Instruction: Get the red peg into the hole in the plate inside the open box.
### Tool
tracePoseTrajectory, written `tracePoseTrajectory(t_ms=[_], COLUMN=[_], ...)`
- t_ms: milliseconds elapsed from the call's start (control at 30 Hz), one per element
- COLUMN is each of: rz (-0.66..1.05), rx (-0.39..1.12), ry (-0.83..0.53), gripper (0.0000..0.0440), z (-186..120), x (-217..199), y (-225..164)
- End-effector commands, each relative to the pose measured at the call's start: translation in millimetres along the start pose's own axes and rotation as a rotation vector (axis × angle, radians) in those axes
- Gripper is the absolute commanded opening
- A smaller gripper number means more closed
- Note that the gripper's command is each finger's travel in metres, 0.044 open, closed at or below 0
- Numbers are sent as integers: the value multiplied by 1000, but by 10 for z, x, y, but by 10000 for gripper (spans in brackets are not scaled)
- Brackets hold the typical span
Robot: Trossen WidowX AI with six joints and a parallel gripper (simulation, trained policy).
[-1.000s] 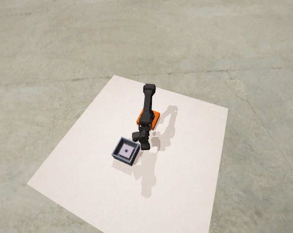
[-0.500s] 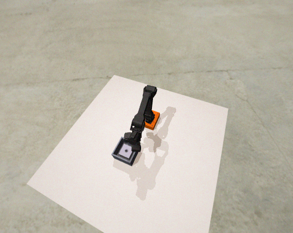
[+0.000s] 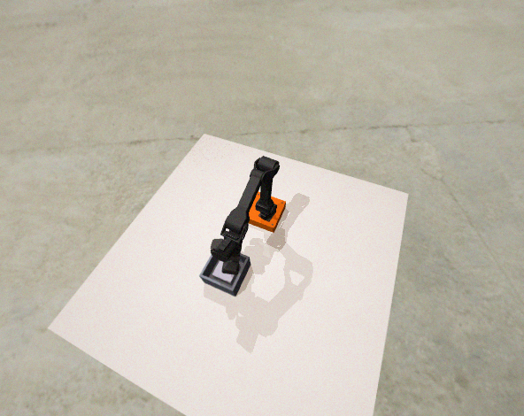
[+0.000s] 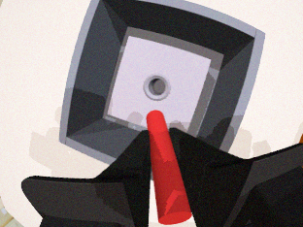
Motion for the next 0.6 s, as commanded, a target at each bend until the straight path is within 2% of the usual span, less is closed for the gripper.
tracePoseTrajectory(t_ms=[0, 467, 567], rz=[13, 16, 5], rx=[7, 57, 64], ry=[-3, -65, -85], gripper=[12, 22, 63], z=[76, 431, 519], x=[12, 29, 30], y=[94, 222, 239])
Point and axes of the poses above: the point midway between the two fingers, 35 mm back from their tips, its own z axis out along the fingers, its own x axis across the jaws, y = z × x, the point moved 9 cm from there along -z, back along the fingers, and after that the axes turned 5 degrees about -z, right-handed, at the moved point
